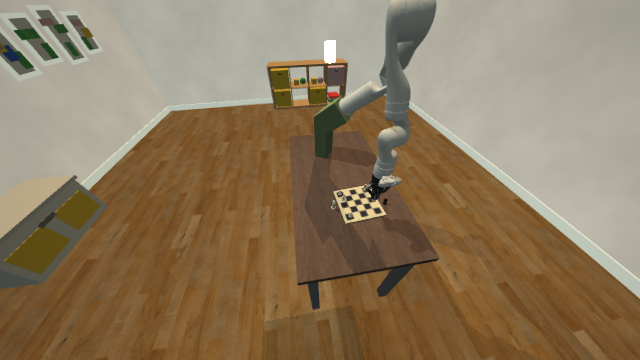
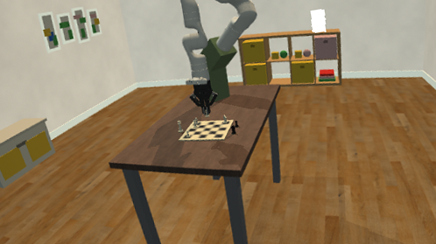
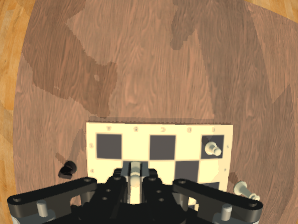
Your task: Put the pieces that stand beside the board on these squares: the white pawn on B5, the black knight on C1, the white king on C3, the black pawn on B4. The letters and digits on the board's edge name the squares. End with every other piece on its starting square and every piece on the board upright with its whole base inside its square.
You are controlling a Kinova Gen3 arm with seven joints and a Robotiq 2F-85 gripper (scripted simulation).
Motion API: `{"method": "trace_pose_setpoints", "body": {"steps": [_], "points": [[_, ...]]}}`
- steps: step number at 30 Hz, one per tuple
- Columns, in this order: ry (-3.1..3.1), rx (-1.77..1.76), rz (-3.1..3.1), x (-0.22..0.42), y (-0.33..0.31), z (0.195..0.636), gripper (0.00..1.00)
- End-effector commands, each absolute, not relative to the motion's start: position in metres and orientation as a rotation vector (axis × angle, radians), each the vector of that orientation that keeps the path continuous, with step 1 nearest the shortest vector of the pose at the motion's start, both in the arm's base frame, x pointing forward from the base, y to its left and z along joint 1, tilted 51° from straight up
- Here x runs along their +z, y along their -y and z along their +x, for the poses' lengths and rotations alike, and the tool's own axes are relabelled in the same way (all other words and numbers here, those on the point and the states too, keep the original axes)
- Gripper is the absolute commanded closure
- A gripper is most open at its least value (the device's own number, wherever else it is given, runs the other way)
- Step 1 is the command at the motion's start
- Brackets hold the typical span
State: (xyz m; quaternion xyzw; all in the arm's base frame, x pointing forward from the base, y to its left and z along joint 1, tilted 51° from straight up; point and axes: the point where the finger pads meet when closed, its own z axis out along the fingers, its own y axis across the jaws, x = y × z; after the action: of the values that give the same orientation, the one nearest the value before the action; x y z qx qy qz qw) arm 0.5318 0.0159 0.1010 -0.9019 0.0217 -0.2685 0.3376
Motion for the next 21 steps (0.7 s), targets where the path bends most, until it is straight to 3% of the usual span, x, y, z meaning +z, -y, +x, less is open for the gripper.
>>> {"method": "trace_pose_setpoints", "body": {"steps": [1, 21], "points": [[-0.067, -0.699, -2.352, 0.1, -0.017, 0.534, 1.0], [-0.068, -0.706, -2.348, 0.054, -0.062, 0.572, 1.0]]}}
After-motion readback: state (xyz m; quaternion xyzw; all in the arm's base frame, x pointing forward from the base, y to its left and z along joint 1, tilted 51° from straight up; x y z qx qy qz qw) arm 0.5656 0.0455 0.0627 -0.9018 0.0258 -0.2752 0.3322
